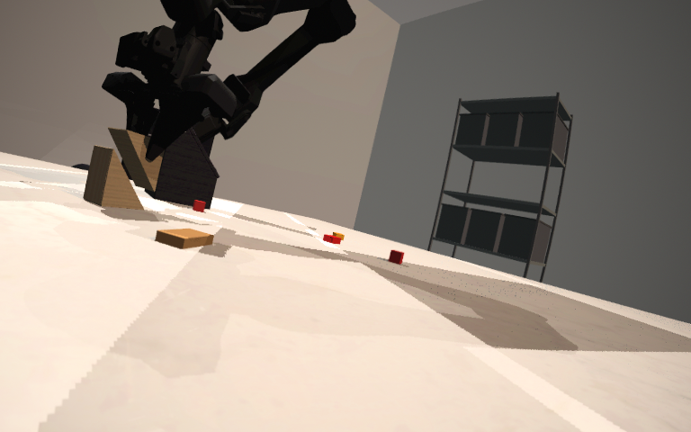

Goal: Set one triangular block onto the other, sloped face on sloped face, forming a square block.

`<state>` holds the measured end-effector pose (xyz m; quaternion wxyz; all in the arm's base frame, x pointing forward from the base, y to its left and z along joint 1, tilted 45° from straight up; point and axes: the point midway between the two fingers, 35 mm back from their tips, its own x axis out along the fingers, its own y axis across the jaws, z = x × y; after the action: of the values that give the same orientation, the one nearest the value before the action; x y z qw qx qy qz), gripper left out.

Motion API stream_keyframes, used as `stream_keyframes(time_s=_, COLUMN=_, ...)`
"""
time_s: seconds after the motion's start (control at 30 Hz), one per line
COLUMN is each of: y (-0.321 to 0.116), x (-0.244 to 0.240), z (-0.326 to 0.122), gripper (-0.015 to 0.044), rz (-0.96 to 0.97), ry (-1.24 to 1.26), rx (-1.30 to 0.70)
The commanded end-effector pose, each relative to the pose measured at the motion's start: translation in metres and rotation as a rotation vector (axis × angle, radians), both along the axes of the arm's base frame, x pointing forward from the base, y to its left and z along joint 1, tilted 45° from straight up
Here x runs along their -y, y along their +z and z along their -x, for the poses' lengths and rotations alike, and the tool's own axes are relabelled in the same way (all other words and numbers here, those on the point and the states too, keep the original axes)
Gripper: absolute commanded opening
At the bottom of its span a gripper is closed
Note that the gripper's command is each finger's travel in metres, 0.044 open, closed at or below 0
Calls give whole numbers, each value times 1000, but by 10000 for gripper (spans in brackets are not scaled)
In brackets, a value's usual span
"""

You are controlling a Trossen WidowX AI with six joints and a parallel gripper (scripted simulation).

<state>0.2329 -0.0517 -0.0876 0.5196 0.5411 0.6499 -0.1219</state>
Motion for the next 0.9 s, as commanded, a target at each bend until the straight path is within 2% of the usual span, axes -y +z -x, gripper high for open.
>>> stream_keyframes(time_s=0.0, y=0, x=-1, z=0, gripper=0, rz=-3, ry=-4, rx=2)
stream_keyframes(time_s=0.87, y=-13, x=-7, z=-4, gripper=0, rz=-4, ry=-5, rx=3)
